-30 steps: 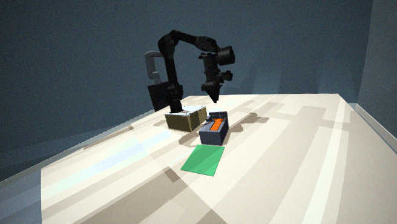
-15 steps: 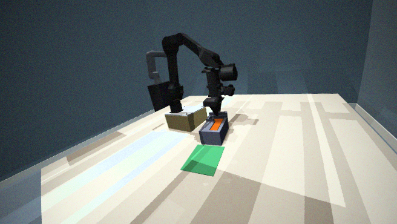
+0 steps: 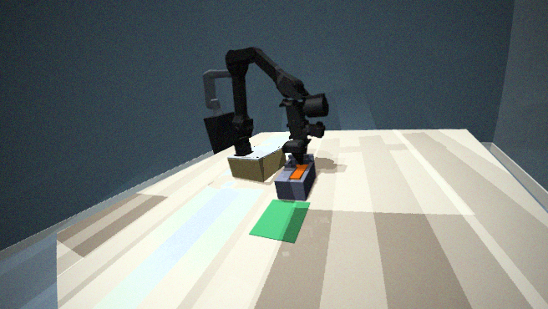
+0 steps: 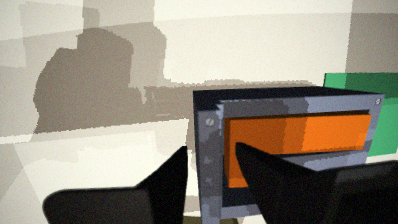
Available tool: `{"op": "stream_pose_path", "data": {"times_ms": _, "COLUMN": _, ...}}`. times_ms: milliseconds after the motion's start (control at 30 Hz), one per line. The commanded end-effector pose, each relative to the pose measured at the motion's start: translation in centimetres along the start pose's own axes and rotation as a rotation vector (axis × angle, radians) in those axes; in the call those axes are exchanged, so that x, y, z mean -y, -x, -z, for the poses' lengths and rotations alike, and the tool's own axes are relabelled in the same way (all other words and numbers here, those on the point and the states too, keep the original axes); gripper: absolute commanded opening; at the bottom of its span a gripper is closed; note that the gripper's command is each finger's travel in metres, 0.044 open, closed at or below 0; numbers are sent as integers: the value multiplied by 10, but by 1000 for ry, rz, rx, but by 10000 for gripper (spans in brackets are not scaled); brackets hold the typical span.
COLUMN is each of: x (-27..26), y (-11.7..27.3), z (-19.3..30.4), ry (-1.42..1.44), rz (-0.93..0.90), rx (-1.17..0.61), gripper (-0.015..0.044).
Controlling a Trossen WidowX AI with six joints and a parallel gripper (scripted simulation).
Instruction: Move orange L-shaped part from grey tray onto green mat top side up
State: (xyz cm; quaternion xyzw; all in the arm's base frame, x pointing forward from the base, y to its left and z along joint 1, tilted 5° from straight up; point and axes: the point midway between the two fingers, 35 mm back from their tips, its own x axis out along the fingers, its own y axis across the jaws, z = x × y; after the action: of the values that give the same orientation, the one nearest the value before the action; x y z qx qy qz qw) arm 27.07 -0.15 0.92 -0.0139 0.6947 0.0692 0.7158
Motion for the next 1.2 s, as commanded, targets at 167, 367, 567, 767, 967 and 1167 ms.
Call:
{"op": "stream_pose_path", "data": {"times_ms": 167, "x": -1, "y": -17, "z": 3, "ry": -5, "rz": -5, "rx": -8, "gripper": 180}}
{"op": "stream_pose_path", "data": {"times_ms": 367, "x": -1, "y": -26, "z": 3, "ry": -5, "rz": -5, "rx": -8, "gripper": 180}}
{"op": "stream_pose_path", "data": {"times_ms": 567, "x": -1, "y": -26, "z": 3, "ry": -5, "rz": -5, "rx": -8, "gripper": 180}}
{"op": "stream_pose_path", "data": {"times_ms": 767, "x": -1, "y": -26, "z": 3, "ry": -5, "rz": -5, "rx": -8, "gripper": 180}}
{"op": "stream_pose_path", "data": {"times_ms": 967, "x": -2, "y": -24, "z": 1, "ry": 2, "rz": -10, "rx": -2, "gripper": 180}}
{"op": "stream_pose_path", "data": {"times_ms": 1167, "x": -3, "y": -23, "z": 1, "ry": 2, "rz": -10, "rx": -2, "gripper": 180}}
